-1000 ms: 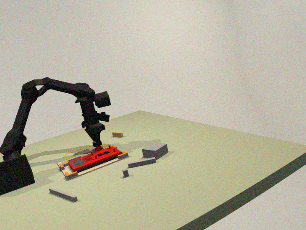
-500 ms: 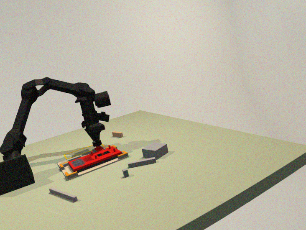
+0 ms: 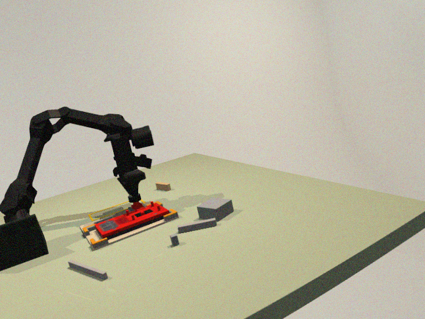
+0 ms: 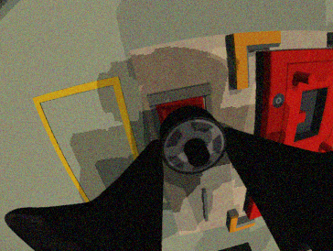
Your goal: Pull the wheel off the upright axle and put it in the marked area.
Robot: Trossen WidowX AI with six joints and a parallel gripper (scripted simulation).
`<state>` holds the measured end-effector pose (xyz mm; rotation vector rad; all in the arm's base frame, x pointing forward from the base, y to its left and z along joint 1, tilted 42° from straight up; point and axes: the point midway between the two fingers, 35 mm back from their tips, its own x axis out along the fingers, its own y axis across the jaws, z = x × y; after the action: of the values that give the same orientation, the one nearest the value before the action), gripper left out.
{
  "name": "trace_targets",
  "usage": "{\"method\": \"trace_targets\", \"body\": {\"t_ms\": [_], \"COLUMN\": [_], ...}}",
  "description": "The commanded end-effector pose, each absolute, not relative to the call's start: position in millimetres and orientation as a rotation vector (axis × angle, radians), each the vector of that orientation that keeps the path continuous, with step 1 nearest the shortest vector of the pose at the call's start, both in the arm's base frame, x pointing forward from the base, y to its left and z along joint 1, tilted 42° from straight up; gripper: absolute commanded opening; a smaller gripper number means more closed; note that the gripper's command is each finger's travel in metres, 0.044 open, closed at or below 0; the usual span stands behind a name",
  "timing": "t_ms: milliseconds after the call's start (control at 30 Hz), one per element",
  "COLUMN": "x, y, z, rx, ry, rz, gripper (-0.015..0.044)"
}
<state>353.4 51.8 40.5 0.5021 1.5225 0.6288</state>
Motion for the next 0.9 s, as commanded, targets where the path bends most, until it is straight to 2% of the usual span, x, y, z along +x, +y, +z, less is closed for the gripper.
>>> {"method": "trace_targets", "body": {"t_ms": [0,867], "x": [353.7,354.3], "y": [48.6,42.9], "z": [42.6,49.0], "rx": [0.501,0.502], "ry": [1.520,1.519], "rz": [0.627,0.626], "gripper": [0.0000,0.0000]}}
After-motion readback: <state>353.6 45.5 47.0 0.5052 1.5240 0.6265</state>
